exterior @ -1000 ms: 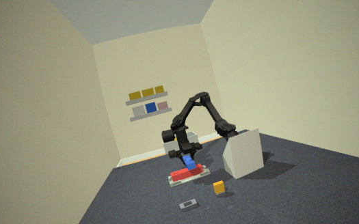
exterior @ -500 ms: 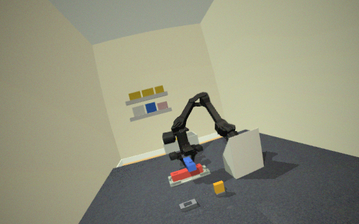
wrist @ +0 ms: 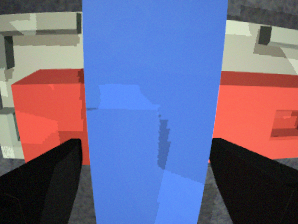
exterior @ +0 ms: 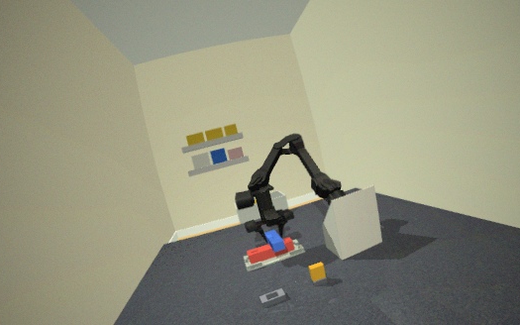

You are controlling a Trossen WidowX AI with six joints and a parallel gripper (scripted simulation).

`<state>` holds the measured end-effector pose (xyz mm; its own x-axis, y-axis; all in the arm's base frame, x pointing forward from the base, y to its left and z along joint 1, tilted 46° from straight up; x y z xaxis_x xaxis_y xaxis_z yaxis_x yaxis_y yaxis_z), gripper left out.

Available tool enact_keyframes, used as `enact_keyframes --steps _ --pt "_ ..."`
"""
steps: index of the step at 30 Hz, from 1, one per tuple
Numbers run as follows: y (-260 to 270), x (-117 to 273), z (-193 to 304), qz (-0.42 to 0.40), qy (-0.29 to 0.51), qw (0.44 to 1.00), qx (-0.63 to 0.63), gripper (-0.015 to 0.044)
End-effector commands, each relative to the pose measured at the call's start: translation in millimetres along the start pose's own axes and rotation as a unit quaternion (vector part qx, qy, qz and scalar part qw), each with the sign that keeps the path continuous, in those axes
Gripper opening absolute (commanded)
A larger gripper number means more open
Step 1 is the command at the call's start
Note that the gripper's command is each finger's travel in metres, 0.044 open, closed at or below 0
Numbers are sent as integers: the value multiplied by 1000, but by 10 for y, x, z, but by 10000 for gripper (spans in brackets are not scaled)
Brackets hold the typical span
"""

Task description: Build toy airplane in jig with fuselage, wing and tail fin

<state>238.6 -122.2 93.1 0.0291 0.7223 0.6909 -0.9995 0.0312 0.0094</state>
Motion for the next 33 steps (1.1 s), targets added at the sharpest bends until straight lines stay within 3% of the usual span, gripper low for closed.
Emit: enact_keyframes --steps 1,4,10,17,23,28,33 --pt "0 2 1 0 0 1000 -1 371" --pt "0 2 1 0 0 1000 -1 440" --pt "-4 23 0 0 0 1000 -1 440" --pt "-6 837 -1 1 -4 1000 2 440" --pt "-29 860 -21 1 -4 1000 -5 440" --pt "-34 852 -19 0 -4 977 -213 440" --pt "-39 842 -15 -1 -4 896 -443 440"
Point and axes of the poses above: the point midway between the two fingers, 35 mm back from their tips, its own x axis back along the fingers, its own y axis across the jaws, z = x × y, the point moved 4 cm from there along x, back along the fingers, and after that the axes turned 1 degree about x, right-handed, at the moved point
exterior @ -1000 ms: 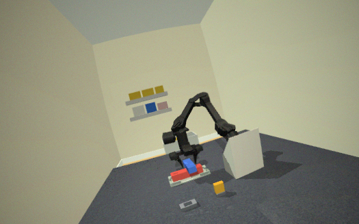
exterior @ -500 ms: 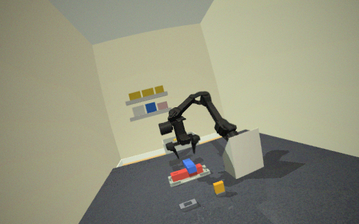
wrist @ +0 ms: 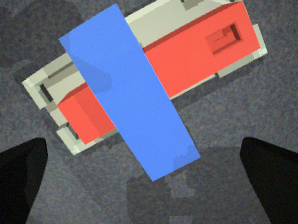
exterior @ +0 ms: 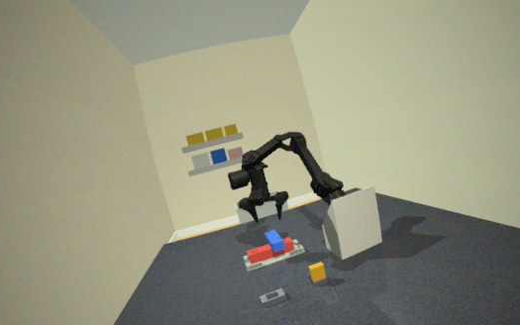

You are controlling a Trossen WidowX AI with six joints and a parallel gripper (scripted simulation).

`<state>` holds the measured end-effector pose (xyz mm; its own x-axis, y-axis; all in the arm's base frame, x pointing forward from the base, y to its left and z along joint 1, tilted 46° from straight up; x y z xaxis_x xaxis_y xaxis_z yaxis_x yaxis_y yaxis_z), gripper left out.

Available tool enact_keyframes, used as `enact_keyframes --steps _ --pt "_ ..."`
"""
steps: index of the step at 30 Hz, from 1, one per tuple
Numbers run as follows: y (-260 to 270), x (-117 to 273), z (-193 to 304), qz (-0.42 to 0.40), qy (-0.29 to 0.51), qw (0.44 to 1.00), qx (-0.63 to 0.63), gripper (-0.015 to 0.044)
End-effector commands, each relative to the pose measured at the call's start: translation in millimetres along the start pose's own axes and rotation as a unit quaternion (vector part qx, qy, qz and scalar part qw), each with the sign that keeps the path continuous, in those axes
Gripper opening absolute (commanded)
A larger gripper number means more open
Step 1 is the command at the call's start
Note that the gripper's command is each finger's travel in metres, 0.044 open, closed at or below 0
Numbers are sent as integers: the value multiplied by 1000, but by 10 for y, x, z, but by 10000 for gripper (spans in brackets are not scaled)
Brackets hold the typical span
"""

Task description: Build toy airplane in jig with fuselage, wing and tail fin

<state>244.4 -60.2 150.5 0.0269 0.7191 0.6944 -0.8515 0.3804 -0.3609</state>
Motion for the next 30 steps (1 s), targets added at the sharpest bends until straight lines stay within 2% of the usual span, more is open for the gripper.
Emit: enact_keyframes --steps 1,6,8,23,30 --pt "-6 -7 -3 -1 -1 971 -238 440" --pt "-13 -17 -3 -1 0 885 -466 440" --pt "-15 -19 -3 -1 0 854 -520 440" --pt "-2 -16 -63 -2 -3 850 -527 440" --pt "413 52 -998 -10 -29 851 -524 440"
Point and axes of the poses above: the point midway between the two fingers, 35 mm back from their tips, its own x axis back along the fingers, its own y axis across the jaws, z = x × y, the point moved 4 cm from there along x, back along the fingers, and after that the axes turned 1 degree about x, right-handed, at the moved point
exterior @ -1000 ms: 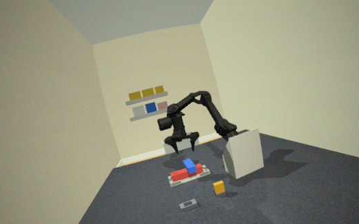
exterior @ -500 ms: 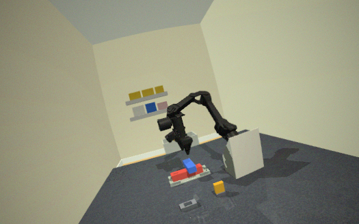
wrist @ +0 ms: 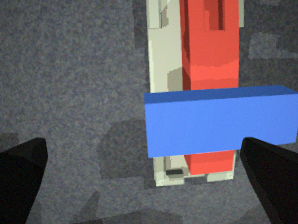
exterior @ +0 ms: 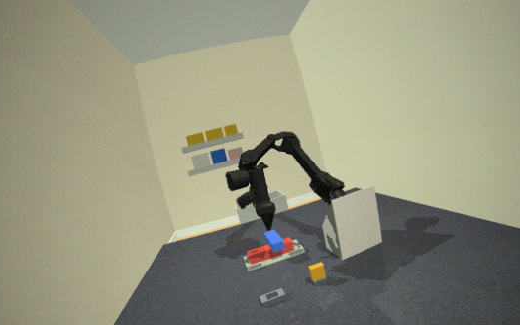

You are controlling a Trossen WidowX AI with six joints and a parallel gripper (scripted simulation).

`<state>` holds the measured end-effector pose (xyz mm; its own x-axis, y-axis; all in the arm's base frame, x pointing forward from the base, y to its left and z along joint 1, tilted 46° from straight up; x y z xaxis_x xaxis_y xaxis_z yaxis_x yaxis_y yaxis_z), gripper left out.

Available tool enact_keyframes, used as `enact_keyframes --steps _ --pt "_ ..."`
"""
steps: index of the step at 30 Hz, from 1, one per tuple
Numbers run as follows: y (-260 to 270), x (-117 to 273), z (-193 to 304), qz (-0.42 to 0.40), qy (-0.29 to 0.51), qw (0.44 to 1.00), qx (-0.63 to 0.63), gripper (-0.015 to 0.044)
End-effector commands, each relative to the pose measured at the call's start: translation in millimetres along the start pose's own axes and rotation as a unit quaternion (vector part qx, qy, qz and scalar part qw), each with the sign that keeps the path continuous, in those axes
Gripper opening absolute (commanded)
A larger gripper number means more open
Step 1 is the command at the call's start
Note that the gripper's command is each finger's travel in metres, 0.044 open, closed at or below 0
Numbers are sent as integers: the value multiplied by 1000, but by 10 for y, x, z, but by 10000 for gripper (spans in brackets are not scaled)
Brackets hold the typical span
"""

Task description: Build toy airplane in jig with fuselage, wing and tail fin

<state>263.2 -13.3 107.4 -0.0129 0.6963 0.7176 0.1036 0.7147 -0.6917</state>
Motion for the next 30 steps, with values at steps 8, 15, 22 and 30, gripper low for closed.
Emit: enact_keyframes --steps 8,15,22,30 --pt "1713 -27 719 -1 17 1000 10 440" --pt "1895 -66 908 9 19 1000 7 440" --pt "1878 -640 929 11 19 1000 6 440" --pt "1873 -802 934 11 19 1000 6 440"
Point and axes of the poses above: the point midway between the two fingers, 35 mm back from their tips, its own x axis back along the fingers, its own y axis across the jaws, z = x × y, the point moved 4 cm from there along x, back along the fingers, and after that the axes turned 1 degree about x, right-handed, at the moved point
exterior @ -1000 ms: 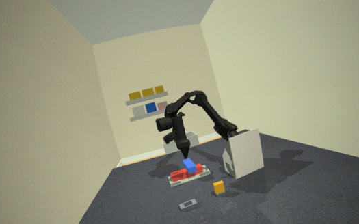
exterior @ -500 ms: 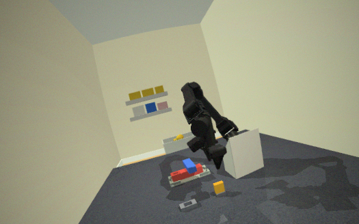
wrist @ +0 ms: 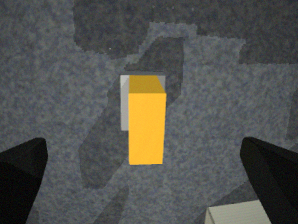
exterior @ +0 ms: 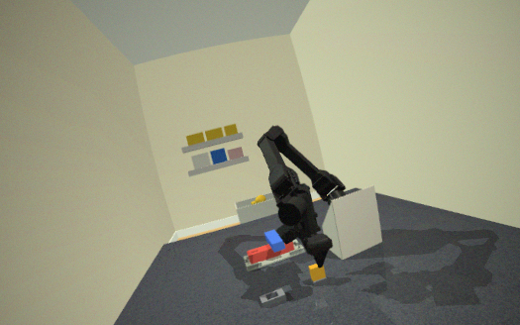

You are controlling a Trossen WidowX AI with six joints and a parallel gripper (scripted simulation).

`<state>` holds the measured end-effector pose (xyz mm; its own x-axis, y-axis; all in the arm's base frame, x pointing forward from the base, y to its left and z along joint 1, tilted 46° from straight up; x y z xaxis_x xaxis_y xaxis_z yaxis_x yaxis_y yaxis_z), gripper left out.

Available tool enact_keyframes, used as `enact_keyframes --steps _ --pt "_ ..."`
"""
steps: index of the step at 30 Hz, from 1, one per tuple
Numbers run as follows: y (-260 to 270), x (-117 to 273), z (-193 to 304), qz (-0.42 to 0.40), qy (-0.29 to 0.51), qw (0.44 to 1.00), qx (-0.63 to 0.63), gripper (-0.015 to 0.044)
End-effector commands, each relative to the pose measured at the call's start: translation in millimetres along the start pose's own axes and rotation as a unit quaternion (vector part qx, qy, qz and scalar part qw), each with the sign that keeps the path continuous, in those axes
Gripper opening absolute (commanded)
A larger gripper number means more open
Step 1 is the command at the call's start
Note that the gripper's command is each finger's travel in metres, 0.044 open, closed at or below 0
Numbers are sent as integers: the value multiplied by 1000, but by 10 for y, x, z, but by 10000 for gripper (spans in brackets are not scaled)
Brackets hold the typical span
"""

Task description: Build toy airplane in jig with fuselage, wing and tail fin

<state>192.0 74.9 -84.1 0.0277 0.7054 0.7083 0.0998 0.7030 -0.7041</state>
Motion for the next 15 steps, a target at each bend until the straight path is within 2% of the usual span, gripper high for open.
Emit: enact_keyframes --steps 1,15 --pt "-7 -65 9 2 -1 1000 4 440" --pt "-3 -293 -2 2 -1 1000 4 440"
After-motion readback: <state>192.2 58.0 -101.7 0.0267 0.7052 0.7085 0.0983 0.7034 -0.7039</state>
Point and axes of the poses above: the point midway between the two fingers, 35 mm back from their tips, its own x axis back along the fingers, its own y axis across the jaws, z = x × y, the point moved 4 cm from there along x, back along the fingers, and after that the axes turned 1 degree about x, right-handed, at the moved point
